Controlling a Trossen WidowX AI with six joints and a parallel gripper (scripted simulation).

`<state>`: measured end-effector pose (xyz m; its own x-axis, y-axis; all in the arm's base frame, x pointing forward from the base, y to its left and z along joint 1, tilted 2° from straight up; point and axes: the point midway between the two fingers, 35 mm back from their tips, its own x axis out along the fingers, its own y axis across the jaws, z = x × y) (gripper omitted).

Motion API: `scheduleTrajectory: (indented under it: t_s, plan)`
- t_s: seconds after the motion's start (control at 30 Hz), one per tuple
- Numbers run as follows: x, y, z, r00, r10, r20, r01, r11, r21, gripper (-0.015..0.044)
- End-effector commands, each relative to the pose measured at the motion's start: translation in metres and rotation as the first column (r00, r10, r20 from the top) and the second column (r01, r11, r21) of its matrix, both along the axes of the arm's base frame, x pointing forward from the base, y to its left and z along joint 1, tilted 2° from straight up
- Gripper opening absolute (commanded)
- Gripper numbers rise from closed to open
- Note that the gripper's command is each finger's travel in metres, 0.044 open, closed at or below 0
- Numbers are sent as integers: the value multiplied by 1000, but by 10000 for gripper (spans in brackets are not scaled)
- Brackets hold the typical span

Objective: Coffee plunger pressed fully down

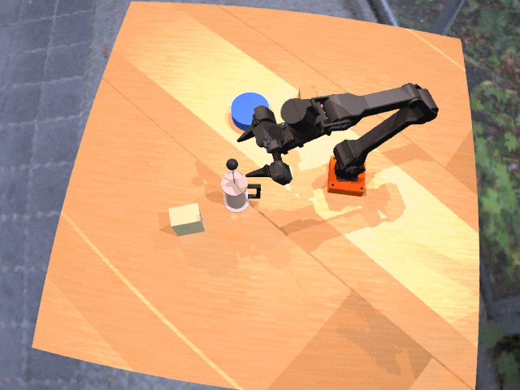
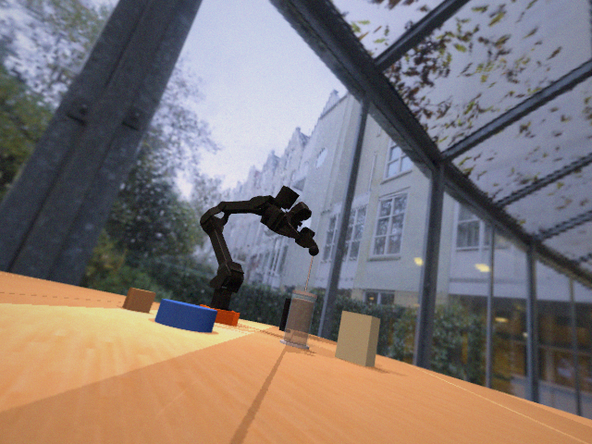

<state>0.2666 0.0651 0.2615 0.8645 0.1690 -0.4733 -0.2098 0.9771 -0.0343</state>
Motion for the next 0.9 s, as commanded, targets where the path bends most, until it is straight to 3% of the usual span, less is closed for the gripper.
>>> scheduleTrajectory:
  t_s: [0.0, 0.67, 0.87]
  plan:
    - [6, 1, -4, 1000, -3, -6, 3, 1000, 2, 440]
    - [30, 6, -19, 1000, -3, -4, 3, 1000, 3, 440]
    - [30, 6, -19, 1000, -3, -4, 3, 1000, 3, 282]
